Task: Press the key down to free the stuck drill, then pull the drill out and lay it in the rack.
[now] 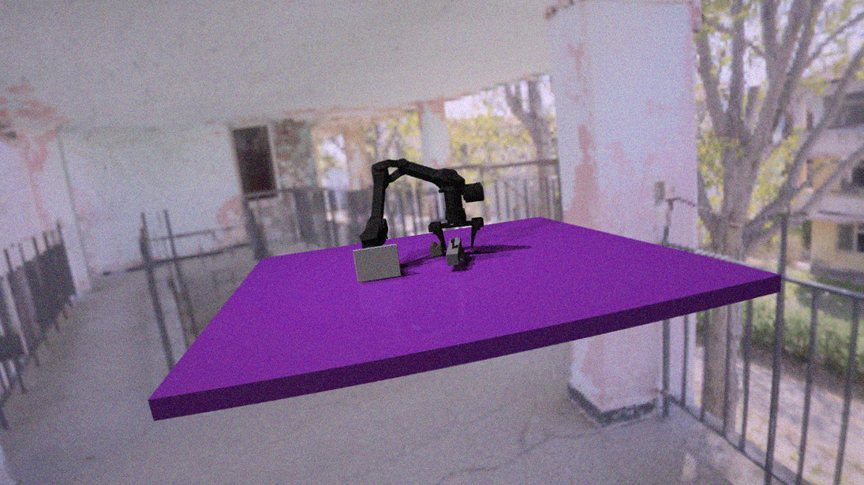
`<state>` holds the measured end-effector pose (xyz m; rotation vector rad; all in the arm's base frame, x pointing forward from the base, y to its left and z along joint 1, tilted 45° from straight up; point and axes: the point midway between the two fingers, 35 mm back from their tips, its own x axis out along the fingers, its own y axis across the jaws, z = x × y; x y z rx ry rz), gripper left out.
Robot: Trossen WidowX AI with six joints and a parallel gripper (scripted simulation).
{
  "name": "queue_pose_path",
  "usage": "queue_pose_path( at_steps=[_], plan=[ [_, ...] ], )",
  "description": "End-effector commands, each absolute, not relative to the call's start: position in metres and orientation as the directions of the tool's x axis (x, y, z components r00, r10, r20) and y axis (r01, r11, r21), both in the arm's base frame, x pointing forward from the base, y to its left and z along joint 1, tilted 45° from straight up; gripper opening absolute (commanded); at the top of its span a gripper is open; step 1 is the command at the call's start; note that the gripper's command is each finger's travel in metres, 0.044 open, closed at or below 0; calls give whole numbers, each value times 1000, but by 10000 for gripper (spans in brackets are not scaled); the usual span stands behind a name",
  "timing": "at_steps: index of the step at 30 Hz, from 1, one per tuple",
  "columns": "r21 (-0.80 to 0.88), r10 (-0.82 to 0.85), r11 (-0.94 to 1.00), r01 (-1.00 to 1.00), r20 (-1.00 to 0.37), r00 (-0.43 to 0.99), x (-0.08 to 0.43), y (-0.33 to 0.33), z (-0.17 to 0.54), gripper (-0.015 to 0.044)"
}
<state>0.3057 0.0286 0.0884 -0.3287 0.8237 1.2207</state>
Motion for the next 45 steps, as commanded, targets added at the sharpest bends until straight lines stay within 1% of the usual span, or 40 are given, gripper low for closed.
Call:
queue_pose_path(
  at_steps=[1,10,25,32,45],
  plan=[
    [198,695,338,-920,-712,102,304,29,86,440],
    [198,695,338,-920,-712,102,303,29,85,440],
    [197,696,341,-919,-710,106,305,29,87,46],
    [197,696,341,-919,-710,106,305,29,87,0],
    [198,695,338,-920,-712,102,302,27,90,0]
  ],
)
